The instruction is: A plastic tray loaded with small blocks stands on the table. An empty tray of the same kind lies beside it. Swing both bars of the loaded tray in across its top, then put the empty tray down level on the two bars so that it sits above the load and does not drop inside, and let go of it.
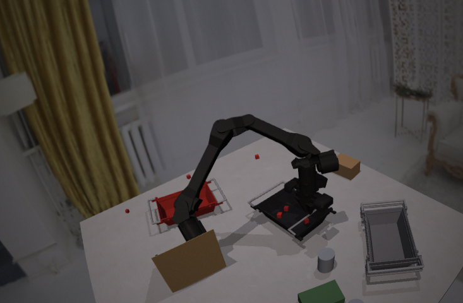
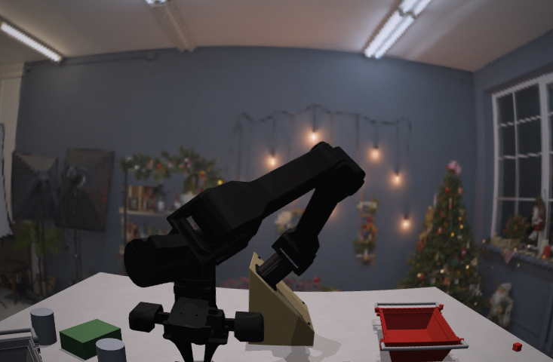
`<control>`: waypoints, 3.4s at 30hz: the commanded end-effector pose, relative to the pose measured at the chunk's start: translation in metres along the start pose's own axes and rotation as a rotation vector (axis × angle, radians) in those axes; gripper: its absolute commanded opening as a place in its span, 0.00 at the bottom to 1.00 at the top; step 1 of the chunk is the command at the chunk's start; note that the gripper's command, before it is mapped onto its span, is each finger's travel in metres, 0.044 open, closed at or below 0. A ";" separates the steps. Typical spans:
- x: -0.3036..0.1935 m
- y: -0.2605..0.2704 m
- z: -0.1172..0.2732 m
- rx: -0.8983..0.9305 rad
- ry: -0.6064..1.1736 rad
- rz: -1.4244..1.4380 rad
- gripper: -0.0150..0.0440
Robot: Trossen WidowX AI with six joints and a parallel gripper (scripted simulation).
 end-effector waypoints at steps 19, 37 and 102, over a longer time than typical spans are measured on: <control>0.006 -0.002 0.034 -0.004 -0.004 -0.008 0.39; 0.008 0.062 0.095 -0.042 -0.009 -0.034 0.39; -0.049 0.198 -0.015 0.006 0.002 0.007 0.39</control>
Point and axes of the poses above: the point midway between the two fingers, 35 mm back from their tips, its own z axis back along the fingers, its own y axis across the jaws, x = y × z, the point moved 6 cm from there along z, back along the fingers, and after that the axes turned 14 degrees about -z, right-handed, at the moved point
